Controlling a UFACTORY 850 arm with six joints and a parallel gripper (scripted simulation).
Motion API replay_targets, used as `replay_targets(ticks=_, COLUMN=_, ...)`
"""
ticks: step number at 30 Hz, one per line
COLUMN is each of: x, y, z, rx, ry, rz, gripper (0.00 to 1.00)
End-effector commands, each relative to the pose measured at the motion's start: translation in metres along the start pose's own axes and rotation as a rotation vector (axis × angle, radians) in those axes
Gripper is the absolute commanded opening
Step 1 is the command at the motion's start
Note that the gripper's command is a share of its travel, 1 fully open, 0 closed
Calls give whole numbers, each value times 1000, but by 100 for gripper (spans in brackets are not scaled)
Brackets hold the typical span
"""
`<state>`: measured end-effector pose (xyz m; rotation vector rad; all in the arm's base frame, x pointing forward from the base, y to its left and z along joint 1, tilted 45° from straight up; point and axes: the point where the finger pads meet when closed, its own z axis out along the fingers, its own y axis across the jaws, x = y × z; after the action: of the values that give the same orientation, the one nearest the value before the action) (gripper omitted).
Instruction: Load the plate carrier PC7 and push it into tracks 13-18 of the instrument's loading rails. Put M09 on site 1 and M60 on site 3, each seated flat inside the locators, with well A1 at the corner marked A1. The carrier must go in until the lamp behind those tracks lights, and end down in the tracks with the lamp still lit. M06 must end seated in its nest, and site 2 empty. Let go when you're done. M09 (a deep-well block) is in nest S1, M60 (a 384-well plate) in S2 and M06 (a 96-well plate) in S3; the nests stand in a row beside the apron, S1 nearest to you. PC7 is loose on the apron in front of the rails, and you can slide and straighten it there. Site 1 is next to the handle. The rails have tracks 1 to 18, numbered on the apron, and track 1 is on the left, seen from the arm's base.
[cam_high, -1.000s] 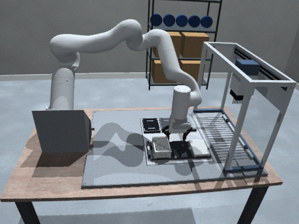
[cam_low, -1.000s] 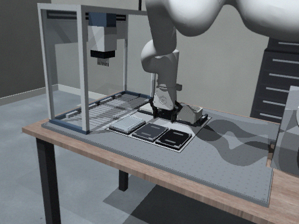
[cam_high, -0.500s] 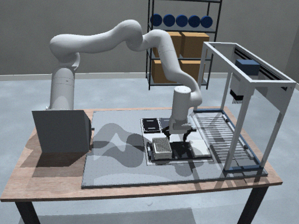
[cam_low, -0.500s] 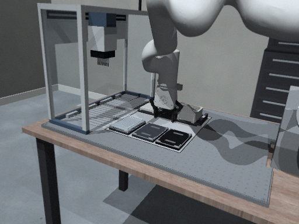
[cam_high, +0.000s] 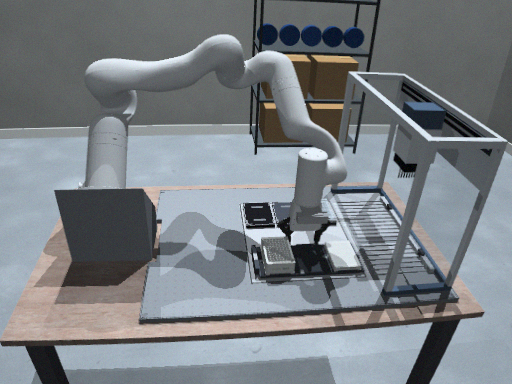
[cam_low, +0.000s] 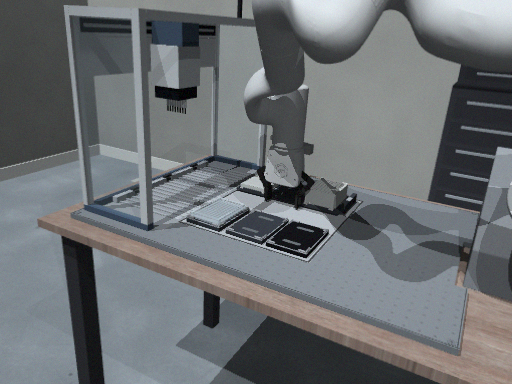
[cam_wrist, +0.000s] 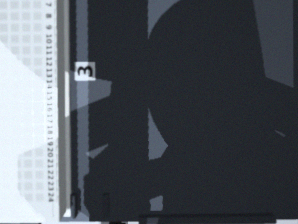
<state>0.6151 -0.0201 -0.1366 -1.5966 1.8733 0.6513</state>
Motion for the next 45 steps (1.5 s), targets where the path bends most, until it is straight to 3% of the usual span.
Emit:
replay_targets(ticks=1, x=2, y=-1, z=-1, rx=2, ry=1, rz=0, gripper=100)
replay_targets(ticks=45, x=21, y=-1, z=-1, rx=2, ry=1, rz=0, gripper=100)
